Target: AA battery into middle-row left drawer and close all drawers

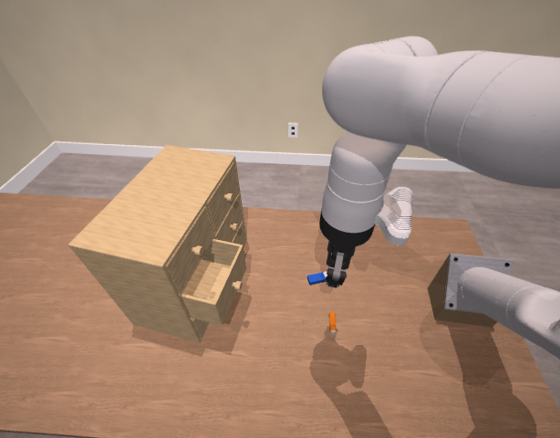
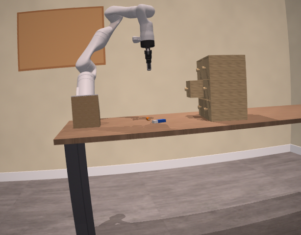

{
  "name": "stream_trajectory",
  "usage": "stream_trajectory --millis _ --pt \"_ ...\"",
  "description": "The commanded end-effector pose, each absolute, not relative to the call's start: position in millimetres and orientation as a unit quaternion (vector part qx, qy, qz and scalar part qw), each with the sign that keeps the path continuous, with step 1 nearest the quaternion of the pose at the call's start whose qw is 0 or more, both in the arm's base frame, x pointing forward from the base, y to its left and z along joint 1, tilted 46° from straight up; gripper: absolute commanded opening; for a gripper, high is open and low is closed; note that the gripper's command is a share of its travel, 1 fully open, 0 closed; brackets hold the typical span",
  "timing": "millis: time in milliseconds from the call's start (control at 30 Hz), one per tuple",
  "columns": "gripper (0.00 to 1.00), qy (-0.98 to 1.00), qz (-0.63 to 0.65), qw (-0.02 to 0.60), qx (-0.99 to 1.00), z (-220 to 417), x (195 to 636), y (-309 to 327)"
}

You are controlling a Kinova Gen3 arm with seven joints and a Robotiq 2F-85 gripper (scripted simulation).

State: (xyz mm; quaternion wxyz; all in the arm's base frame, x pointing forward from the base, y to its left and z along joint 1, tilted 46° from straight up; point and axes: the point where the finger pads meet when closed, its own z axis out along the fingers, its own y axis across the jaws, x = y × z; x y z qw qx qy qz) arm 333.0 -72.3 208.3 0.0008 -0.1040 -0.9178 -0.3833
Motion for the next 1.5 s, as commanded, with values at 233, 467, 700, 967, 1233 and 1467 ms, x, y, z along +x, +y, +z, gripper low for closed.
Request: stream_trajectory --millis 233,467,700,967,1233,1467 --pt "0.33 -0.917 -0.384 0.006 -0.103 208 332 -72" --pt "0.33 -0.919 -0.385 0.001 -0.086 202 331 -69" --pt "0.33 -0.921 -0.384 -0.009 -0.057 193 331 -66" --pt "0.33 -0.923 -0.382 -0.036 0.021 171 330 -57" --pt "0.33 -0.918 -0.376 -0.066 0.103 150 329 -48" --pt "0.33 -0.899 -0.365 -0.108 0.216 124 327 -34"
